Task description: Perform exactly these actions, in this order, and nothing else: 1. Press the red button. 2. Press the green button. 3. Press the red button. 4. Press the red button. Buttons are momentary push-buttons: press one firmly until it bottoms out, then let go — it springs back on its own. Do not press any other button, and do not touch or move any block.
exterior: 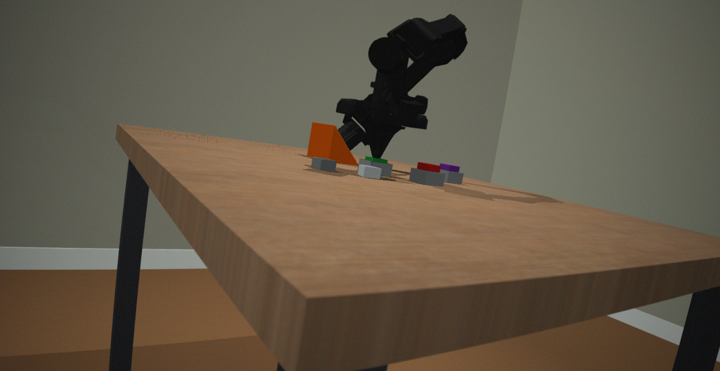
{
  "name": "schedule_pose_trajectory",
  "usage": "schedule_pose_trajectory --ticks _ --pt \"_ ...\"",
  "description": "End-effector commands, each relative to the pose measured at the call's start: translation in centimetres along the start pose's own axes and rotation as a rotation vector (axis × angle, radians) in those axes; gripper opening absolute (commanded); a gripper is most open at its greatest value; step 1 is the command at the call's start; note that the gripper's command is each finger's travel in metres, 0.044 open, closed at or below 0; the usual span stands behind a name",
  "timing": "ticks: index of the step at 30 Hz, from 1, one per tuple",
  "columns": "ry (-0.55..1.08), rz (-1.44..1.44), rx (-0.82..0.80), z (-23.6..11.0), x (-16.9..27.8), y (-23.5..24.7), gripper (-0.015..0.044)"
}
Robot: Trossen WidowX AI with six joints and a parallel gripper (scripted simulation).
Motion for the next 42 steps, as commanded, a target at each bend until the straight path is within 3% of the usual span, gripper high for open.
schedule_pose_trajectory --ticks 1,12,16,22,27,32,38,42 --pt "-0.001 0.008 -0.007 0.2 0.1 0.0 0.002" --pt "-0.001 0.008 -0.007 0.2 0.1 0.0 0.002" --pt "0.0 0.008 -0.005 -2.9 0.0 0.0 0.002" --pt "-0.001 0.009 -0.004 -4.0 0.0 -0.1 0.002" --pt "0.0 0.01 -0.004 -9.2 0.1 -0.1 0.002" --pt "0.001 0.01 -0.003 -9.4 -0.1 0.1 0.002" --pt "-0.002 0.008 -0.005 -9.5 -5.7 7.1 0.002" --pt "-0.001 0.007 -0.009 -9.4 -6.3 8.2 0.002"
Point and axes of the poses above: the point midway between the two fingers, 35 mm back from their tips, its own z axis out along the fingers, its own y axis across the jaws, x = y × z, the point moved 10 cm from there along -z, back along the fingers, and after that the axes turned 4 degrees about z, right-handed, at the moved point
